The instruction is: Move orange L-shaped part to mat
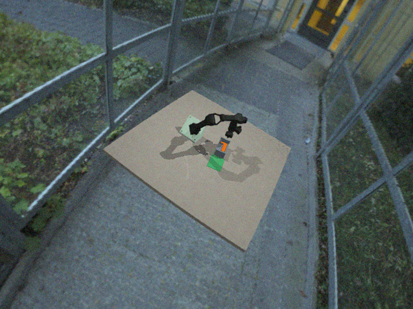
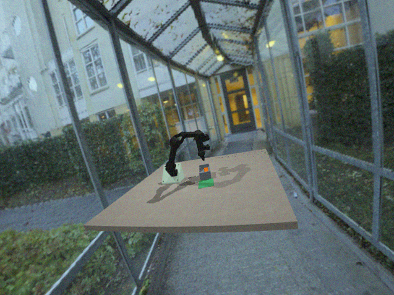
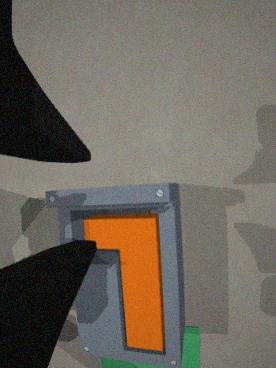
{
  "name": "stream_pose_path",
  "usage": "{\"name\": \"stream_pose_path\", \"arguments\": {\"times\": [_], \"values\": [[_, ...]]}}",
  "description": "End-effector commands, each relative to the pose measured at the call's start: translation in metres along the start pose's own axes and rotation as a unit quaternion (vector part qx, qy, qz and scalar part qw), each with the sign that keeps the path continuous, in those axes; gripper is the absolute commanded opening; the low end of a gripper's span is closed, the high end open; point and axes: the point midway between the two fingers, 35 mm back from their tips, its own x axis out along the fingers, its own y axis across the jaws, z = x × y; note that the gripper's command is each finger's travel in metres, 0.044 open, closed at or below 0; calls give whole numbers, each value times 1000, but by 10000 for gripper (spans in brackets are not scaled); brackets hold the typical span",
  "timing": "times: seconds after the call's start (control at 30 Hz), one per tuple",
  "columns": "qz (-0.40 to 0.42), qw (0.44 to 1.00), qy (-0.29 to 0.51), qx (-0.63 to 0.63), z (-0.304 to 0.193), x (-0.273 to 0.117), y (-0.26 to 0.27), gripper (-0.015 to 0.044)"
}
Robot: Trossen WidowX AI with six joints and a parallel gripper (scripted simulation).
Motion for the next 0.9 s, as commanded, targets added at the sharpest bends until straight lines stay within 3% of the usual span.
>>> {"name": "stream_pose_path", "arguments": {"times": [0.0, 0.1, 0.87], "values": [[-7, 1000, 11, -4, -4, 37, -4, 180], [-8, 1000, 11, -4, -6, 57, -5, 180], [-9, 1000, 11, -3, -6, 88, -6, 180]]}}
